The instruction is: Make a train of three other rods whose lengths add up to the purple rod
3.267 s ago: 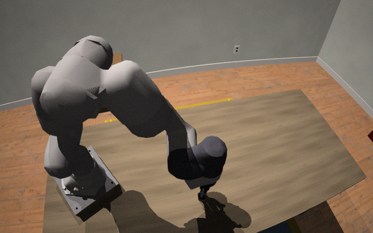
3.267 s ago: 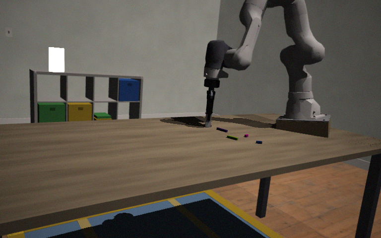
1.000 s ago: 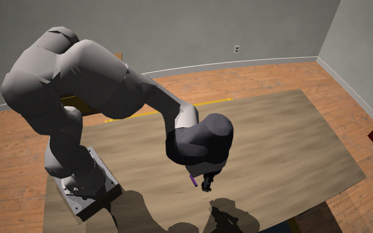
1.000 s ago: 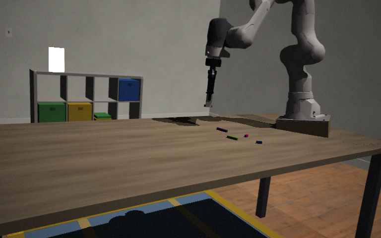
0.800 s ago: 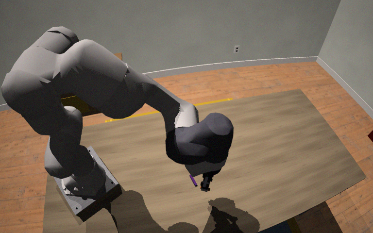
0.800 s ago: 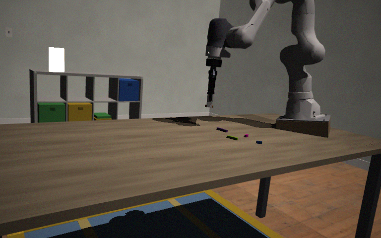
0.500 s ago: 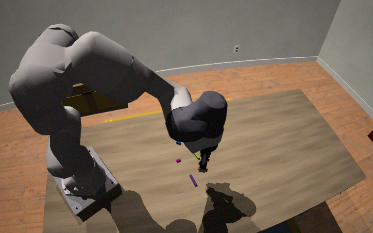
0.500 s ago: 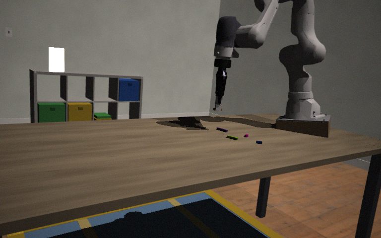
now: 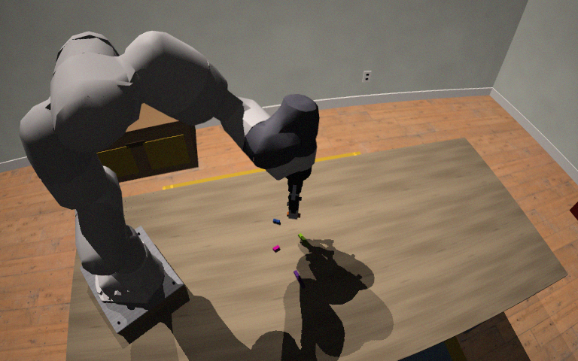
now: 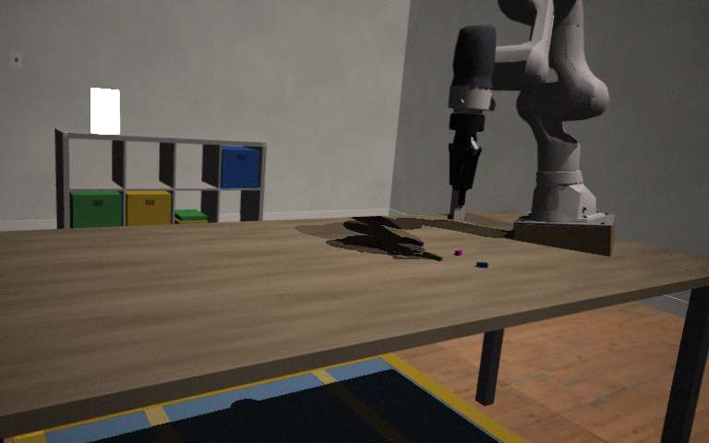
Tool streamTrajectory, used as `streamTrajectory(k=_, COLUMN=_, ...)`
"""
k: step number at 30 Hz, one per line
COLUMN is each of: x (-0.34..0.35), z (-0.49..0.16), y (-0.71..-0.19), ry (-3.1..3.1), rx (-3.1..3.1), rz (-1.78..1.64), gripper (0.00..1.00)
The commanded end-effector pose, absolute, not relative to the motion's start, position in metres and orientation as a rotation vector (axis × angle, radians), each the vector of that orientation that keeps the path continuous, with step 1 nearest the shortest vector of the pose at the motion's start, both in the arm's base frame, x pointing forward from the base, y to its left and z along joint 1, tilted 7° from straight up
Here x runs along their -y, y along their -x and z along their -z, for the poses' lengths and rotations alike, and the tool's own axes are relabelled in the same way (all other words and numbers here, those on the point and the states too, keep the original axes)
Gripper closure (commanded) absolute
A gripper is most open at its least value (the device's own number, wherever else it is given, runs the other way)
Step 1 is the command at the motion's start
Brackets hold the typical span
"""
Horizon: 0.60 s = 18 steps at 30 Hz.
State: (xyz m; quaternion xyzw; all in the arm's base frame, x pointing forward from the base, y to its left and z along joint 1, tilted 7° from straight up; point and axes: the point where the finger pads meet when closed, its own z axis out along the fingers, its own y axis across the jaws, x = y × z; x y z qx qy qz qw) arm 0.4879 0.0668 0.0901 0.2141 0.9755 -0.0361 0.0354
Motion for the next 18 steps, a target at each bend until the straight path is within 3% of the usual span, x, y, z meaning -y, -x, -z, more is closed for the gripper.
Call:
streamTrajectory(k=1, x=-0.108, z=-0.0854, y=-0.4808, ry=-0.831, rx=-2.938, rz=0.143, gripper=0.97)
streamTrajectory(k=18, x=-0.1101, z=-0.0832, y=-0.4804, ry=-0.83, rx=-2.938, rz=0.143, gripper=0.97)
